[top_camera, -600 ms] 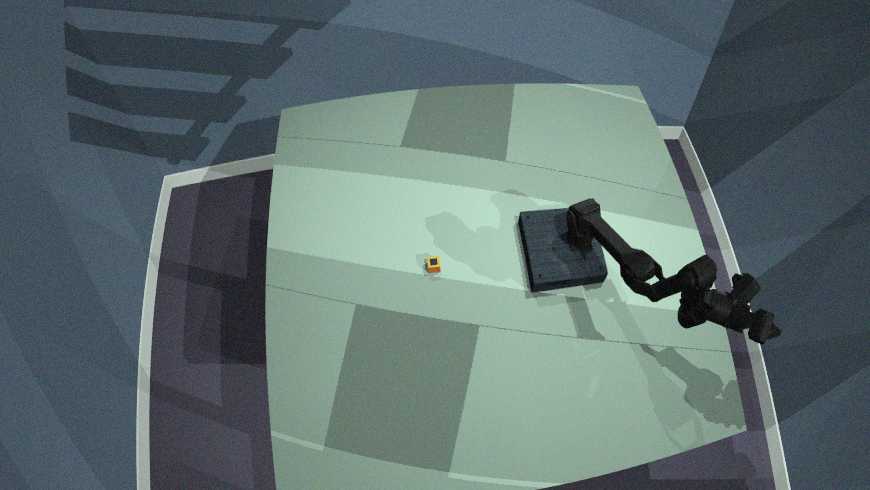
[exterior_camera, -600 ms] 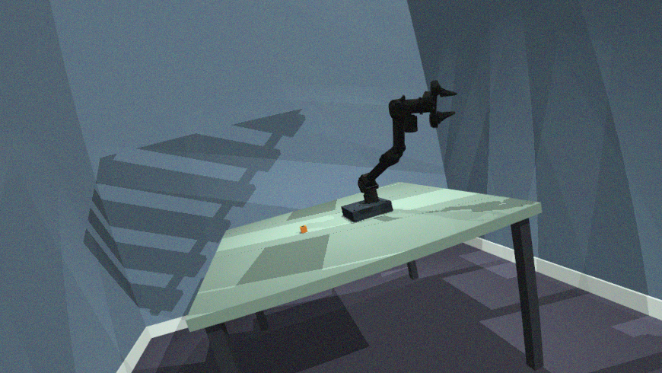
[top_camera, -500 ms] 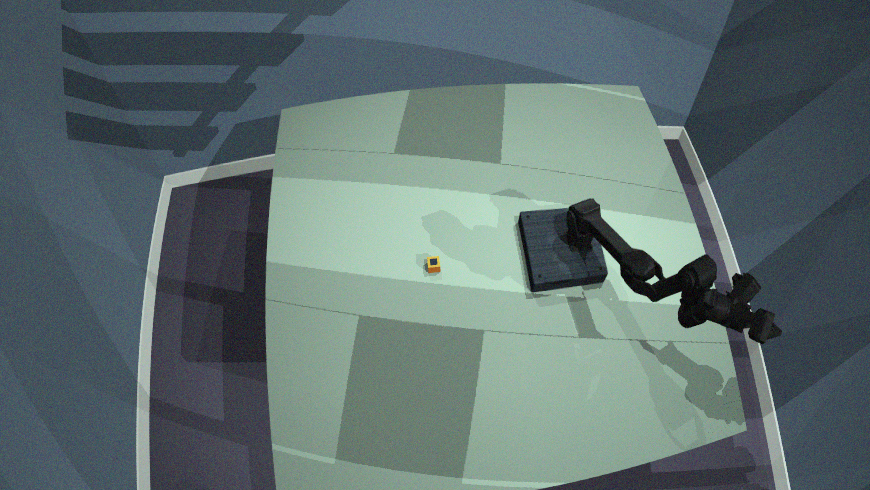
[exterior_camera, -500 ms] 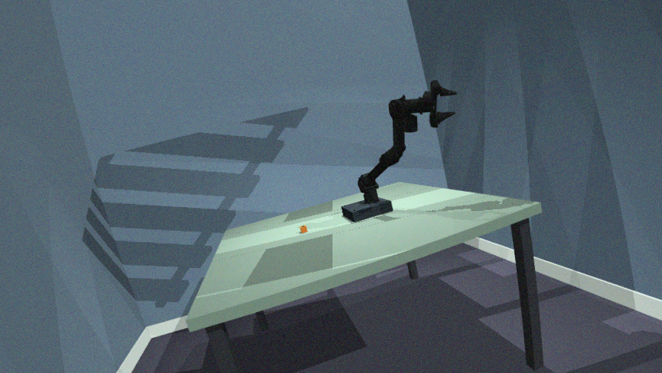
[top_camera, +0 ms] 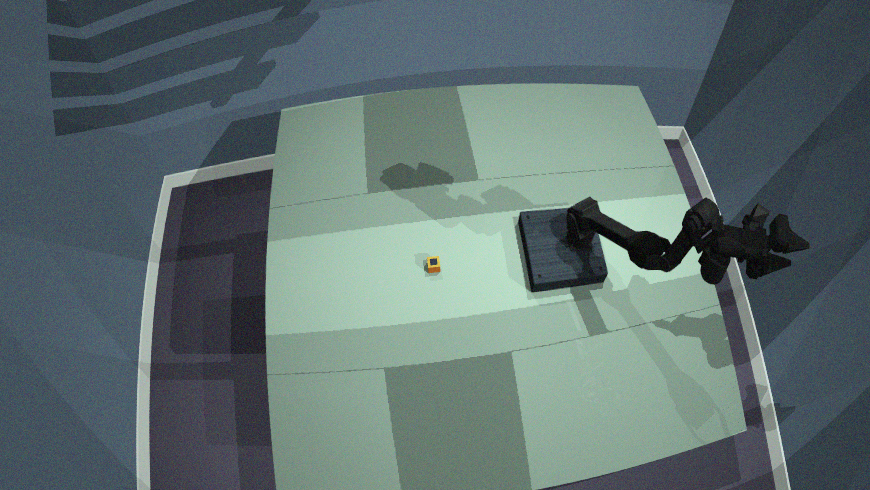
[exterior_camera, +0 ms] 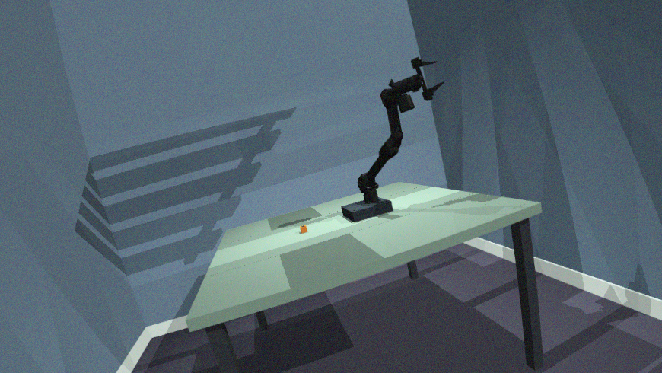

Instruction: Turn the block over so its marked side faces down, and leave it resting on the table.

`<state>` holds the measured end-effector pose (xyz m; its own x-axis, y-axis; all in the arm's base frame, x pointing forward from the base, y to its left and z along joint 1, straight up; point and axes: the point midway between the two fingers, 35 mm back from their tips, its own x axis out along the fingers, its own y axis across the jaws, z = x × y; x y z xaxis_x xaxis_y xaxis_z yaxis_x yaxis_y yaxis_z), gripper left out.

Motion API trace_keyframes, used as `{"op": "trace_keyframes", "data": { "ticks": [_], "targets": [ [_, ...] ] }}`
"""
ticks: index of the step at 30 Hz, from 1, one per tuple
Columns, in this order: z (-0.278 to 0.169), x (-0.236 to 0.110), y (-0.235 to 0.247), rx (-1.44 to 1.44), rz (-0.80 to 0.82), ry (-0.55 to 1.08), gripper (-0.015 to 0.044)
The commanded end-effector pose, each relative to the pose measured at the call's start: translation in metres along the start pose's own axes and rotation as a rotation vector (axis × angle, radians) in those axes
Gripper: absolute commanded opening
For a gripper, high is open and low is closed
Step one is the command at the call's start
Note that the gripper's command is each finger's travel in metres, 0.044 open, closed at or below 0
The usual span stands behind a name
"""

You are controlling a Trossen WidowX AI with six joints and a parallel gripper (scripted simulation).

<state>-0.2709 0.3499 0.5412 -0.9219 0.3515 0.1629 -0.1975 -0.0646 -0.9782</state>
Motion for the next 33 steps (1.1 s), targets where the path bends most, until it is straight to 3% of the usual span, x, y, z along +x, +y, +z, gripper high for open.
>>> {"op": "trace_keyframes", "data": {
  "ticks": [1,13,25,33],
  "targets": [
    [0.055,-0.014,-0.049,-0.181,-0.143,-0.061,0.044],
    [0.155,-0.064,-0.122,-0.449,-0.447,-0.184,0.044],
    [0.258,-0.172,-0.194,-0.731,-0.912,-0.186,0.044],
    [0.317,-0.28,-0.225,-0.915,-1.283,-0.13,0.044]
  ]
}}
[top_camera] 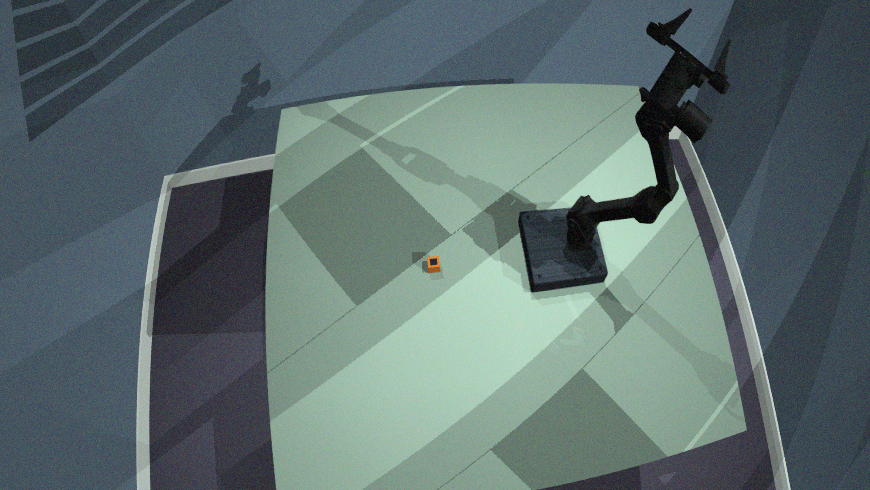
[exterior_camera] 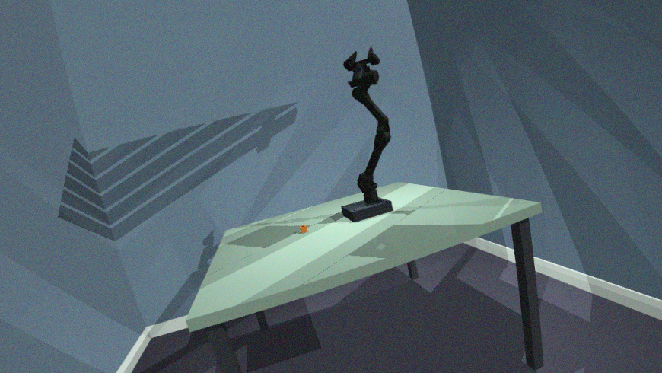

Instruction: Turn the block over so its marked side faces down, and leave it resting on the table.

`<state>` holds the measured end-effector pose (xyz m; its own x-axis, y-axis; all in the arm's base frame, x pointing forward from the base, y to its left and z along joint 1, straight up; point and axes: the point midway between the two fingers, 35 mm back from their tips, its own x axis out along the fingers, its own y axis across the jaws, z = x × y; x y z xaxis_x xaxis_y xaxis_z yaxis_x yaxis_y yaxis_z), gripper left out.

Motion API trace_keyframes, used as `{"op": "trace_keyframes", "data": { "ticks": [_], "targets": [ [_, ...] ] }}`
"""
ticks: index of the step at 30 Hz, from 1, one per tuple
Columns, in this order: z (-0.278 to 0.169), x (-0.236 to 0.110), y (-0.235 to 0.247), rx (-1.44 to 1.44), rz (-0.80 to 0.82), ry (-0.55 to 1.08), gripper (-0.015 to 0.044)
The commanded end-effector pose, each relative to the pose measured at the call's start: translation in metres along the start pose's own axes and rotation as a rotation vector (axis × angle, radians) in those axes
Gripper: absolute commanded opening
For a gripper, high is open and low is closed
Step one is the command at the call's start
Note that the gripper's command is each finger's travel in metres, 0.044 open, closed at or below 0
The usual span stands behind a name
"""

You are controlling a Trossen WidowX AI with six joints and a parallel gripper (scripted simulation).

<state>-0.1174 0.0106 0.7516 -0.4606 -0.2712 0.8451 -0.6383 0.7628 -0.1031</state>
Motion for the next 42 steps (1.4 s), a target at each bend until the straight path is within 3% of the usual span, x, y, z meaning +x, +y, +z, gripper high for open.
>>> {"op": "trace_keyframes", "data": {
  "ticks": [1,9,21,31,42],
  "targets": [
    [-0.007,-0.008,-0.072,-0.139,-0.179,0.071,0.044],
    [-0.02,-0.045,-0.194,-0.363,-0.488,0.224,0.044],
    [-0.035,-0.132,-0.314,-0.564,-0.825,0.458,0.044],
    [-0.046,-0.251,-0.403,-0.788,-1.095,0.812,0.044],
    [-0.055,-0.423,-0.453,-0.917,-1.348,1.384,0.044]
  ]
}}
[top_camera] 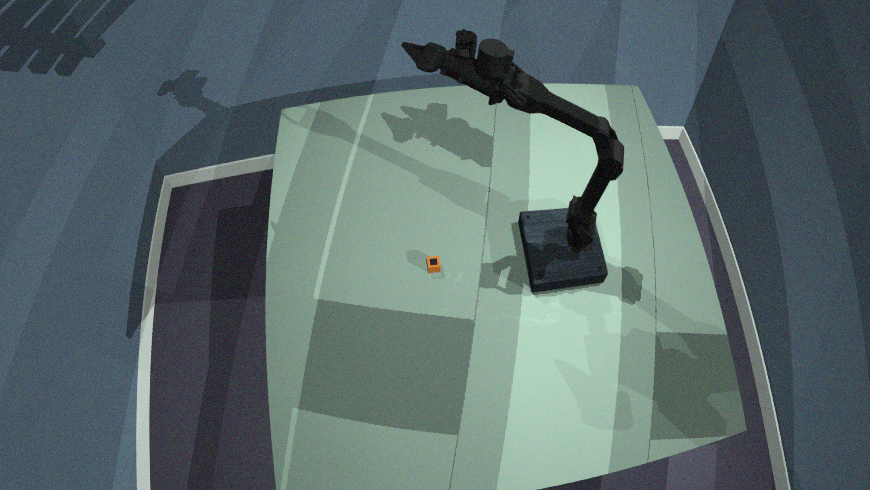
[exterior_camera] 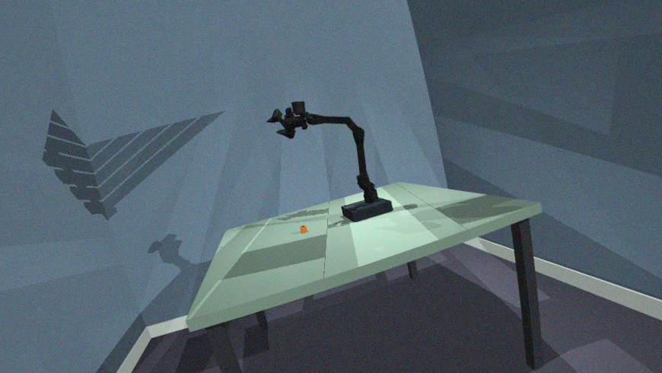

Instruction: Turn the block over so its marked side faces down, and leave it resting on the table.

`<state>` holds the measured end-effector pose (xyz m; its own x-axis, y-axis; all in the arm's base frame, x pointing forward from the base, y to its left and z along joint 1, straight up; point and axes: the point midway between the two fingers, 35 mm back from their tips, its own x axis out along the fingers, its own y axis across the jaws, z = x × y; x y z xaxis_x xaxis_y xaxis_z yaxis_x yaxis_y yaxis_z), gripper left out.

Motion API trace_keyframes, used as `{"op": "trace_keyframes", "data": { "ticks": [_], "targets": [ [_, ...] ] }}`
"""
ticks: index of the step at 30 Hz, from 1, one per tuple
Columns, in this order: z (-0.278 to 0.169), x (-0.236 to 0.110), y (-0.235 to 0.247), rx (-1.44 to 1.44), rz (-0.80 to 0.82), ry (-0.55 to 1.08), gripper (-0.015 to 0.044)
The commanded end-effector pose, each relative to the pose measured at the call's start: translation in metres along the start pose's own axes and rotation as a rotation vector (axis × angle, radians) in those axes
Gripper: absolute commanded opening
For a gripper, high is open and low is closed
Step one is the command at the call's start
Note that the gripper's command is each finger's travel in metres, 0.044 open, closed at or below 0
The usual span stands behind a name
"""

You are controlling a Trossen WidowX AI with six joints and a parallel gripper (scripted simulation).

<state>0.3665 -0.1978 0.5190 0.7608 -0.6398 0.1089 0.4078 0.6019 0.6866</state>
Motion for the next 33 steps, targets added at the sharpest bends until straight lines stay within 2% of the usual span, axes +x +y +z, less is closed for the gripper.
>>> {"op": "trace_keyframes", "data": {
  "ticks": [1,9,17,23,30,33],
  "targets": [
    [-0.073,0.016,-0.018,-0.153,-0.056,0.215,0.044],
    [-0.2,0.011,-0.051,-0.419,-0.109,0.613,0.044],
    [-0.315,-0.035,-0.092,-0.695,-0.112,1.051,0.044],
    [-0.371,-0.083,-0.119,-0.89,-0.062,1.346,0.044],
    [-0.421,-0.155,-0.156,-1.062,-0.043,1.738,0.044],
    [-0.425,-0.163,-0.16,-1.078,-0.042,1.779,0.044]
  ]
}}
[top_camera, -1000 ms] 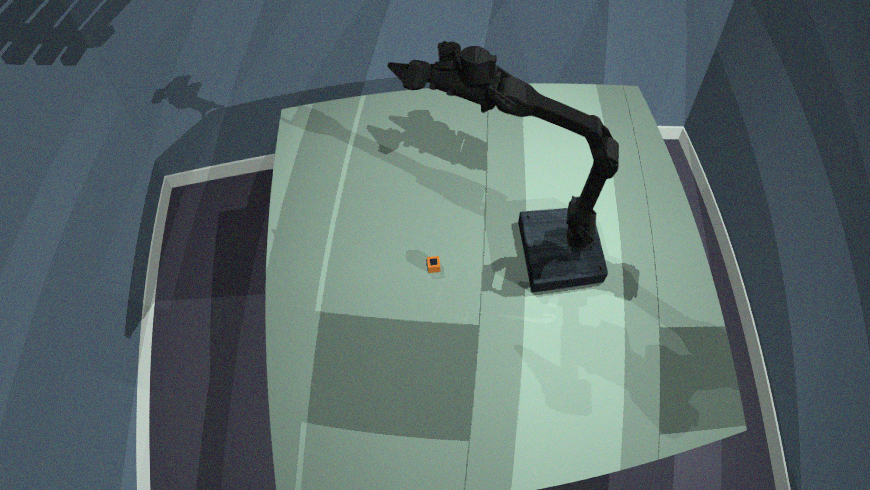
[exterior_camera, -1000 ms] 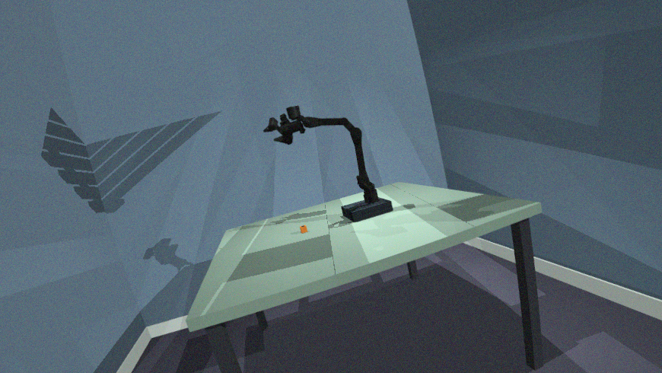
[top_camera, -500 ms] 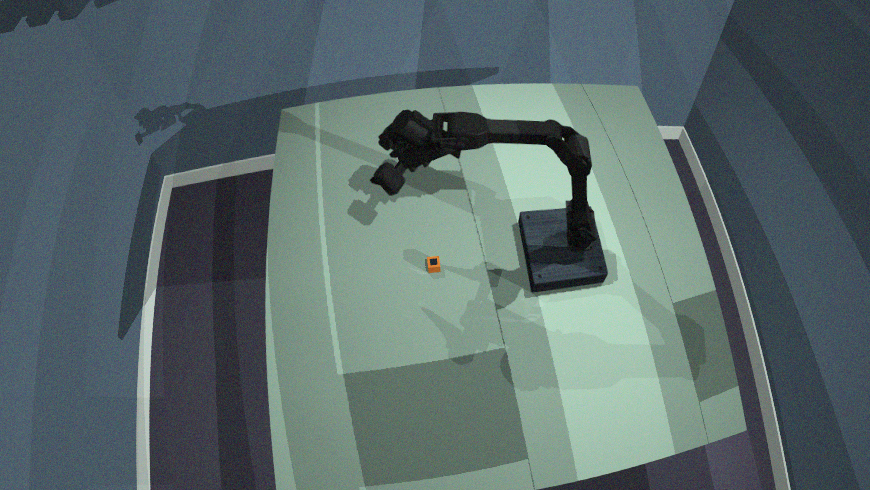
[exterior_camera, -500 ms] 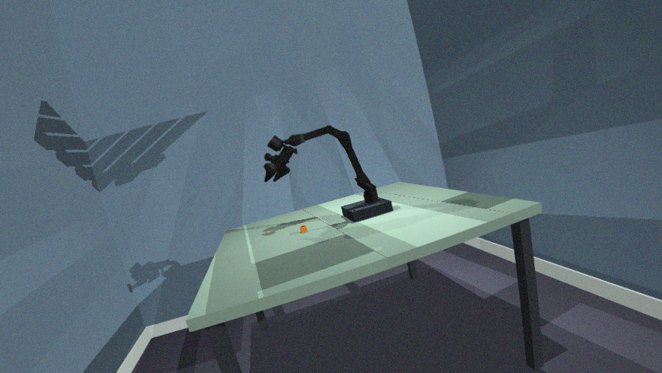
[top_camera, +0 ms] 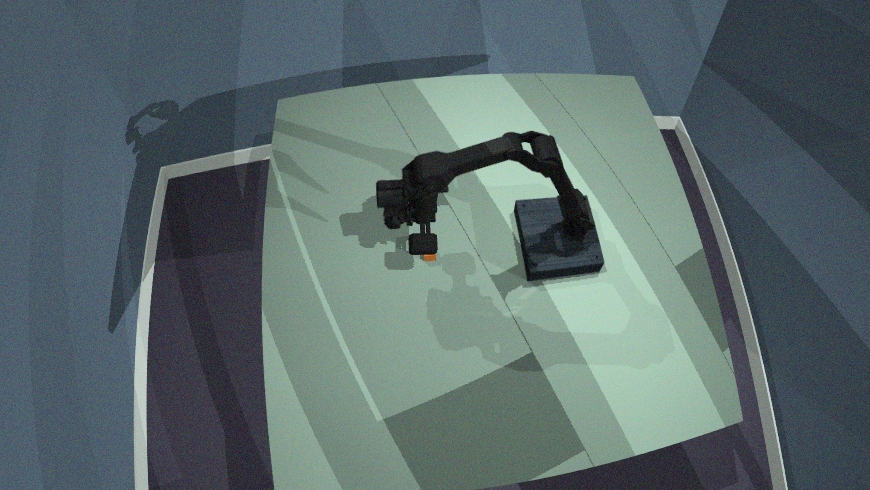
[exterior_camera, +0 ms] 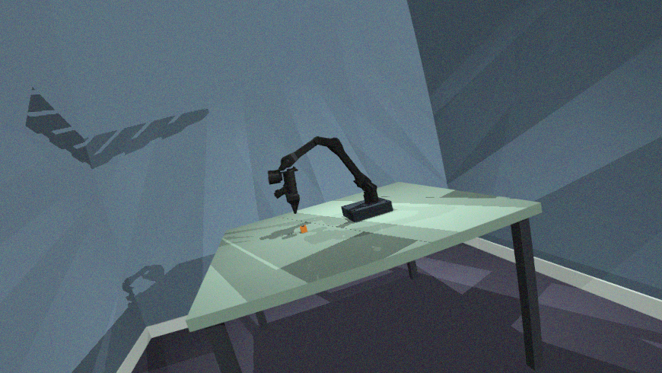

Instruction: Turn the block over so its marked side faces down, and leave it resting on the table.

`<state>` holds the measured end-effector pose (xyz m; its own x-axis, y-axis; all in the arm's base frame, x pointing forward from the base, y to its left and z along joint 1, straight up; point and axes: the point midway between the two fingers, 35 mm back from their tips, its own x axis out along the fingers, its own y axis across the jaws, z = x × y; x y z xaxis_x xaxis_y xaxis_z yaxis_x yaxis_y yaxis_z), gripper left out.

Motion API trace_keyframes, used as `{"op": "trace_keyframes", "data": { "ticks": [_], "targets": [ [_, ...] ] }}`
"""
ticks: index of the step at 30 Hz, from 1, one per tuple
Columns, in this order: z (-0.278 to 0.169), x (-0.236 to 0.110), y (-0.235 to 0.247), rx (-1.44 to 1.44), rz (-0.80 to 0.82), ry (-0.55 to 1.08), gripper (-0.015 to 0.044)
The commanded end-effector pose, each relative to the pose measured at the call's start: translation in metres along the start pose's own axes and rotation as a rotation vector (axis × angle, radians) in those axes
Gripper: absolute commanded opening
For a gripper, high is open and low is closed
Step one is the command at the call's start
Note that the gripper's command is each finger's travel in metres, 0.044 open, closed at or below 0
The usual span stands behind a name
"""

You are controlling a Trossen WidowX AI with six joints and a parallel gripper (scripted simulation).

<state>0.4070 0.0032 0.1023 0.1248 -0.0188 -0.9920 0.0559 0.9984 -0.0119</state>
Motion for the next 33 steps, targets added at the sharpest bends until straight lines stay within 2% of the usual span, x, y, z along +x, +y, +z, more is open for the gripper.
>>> {"op": "trace_keyframes", "data": {
  "ticks": [1,7,11,33],
  "targets": [
    [-0.017,0.014,0.009,-0.057,0.015,0.1,0.044],
    [-0.018,0.017,0.007,-0.057,0.015,0.1,0.044],
    [-0.022,0.049,0.007,-0.057,0.015,0.1,0.044],
    [-0.024,0.078,0.005,-0.057,0.015,0.101,0.044]
  ]
}}
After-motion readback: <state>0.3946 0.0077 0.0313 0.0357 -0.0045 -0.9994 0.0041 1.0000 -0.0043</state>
